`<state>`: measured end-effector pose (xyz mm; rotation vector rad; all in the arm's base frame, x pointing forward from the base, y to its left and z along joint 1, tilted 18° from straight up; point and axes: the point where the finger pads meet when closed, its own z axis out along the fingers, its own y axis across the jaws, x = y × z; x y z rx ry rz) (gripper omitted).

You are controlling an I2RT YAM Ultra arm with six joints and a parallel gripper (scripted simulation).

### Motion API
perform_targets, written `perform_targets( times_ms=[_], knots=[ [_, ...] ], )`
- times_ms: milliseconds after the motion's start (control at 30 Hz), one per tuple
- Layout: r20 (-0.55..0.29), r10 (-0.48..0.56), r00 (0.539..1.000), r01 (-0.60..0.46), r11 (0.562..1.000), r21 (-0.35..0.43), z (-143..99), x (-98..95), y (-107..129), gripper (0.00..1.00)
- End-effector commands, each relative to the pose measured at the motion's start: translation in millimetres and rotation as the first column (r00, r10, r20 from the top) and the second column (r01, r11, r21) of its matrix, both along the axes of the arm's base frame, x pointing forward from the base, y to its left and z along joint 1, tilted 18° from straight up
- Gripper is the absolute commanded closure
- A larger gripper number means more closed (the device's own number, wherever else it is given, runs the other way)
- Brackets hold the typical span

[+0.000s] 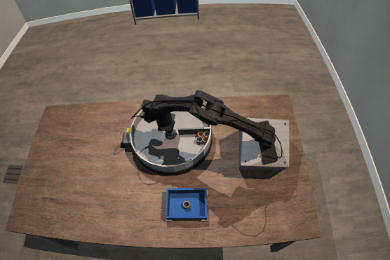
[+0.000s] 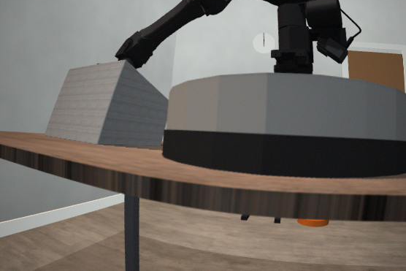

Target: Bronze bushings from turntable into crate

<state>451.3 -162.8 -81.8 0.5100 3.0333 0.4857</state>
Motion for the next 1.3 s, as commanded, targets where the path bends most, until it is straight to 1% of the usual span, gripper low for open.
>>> perform_targets(
  times_ms=[0, 167, 200, 233, 400, 1267],
  knots=[
    [-0.010, -0.006, 1.000, 0.006, 1.000, 0.012, -9.1, -2.6, 4.8, 1.00],
    [0.013, -0.012, 1.000, 0.012, 1.000, 0.002, -0.1, 0.3, 1.8, 1.00],
    [0.035, -0.014, 0.999, 0.015, 1.000, -0.010, 5.5, 7.0, -3.3, 1.00],
    [0.040, -0.014, 0.999, 0.015, 1.000, -0.012, 6.6, 8.2, -4.5, 1.00],
    [0.030, -0.014, 0.999, 0.014, 1.000, -0.008, 6.7, 5.9, -3.4, 1.00],
    [0.030, -0.014, 0.999, 0.014, 1.000, -0.008, 6.7, 5.9, -3.4, 1.00]
  ],
)
